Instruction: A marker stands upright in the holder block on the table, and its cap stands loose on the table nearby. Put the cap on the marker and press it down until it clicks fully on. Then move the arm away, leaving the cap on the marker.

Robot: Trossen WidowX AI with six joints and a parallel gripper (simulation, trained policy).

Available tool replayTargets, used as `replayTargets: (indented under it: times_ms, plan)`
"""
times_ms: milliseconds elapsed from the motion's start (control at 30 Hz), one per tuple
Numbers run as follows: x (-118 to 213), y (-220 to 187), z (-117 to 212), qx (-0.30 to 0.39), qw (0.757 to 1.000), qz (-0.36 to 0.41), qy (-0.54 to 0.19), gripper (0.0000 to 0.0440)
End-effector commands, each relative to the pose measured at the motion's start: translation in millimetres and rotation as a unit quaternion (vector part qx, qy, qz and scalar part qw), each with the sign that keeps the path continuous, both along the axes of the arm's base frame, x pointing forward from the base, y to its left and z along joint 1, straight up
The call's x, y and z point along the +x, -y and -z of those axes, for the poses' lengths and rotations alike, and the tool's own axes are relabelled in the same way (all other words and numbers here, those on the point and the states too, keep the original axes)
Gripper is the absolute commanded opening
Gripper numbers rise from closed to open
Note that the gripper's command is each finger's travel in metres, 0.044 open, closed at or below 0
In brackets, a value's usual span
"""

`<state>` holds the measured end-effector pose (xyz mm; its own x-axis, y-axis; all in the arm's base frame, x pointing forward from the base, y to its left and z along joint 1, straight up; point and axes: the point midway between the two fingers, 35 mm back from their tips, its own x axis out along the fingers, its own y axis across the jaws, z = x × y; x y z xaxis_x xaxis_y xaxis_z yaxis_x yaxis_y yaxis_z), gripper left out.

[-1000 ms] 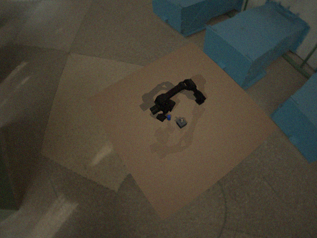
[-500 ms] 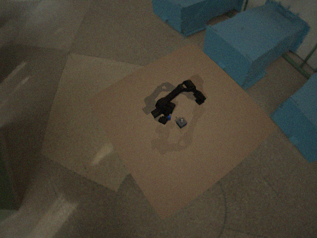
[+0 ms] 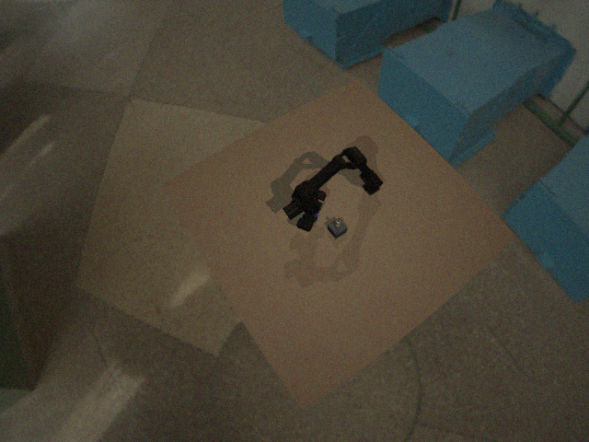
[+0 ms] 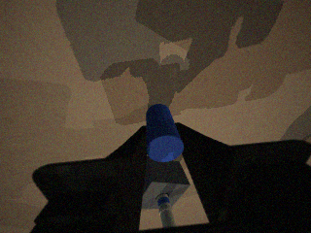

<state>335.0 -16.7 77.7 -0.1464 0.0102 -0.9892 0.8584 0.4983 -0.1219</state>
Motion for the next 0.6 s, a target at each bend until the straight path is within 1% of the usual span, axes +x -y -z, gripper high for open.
replayTargets:
  times_ms: [0, 300, 567]
  plan:
    - [2, -2, -13, -0.005, 1.000, -0.013, 0.018, 0.0088]
    - [4, -16, -46, -0.004, 0.998, -0.036, 0.051, 0.0089]
    - [-7, -42, -72, 0.005, 0.997, -0.052, 0.057, 0.0081]
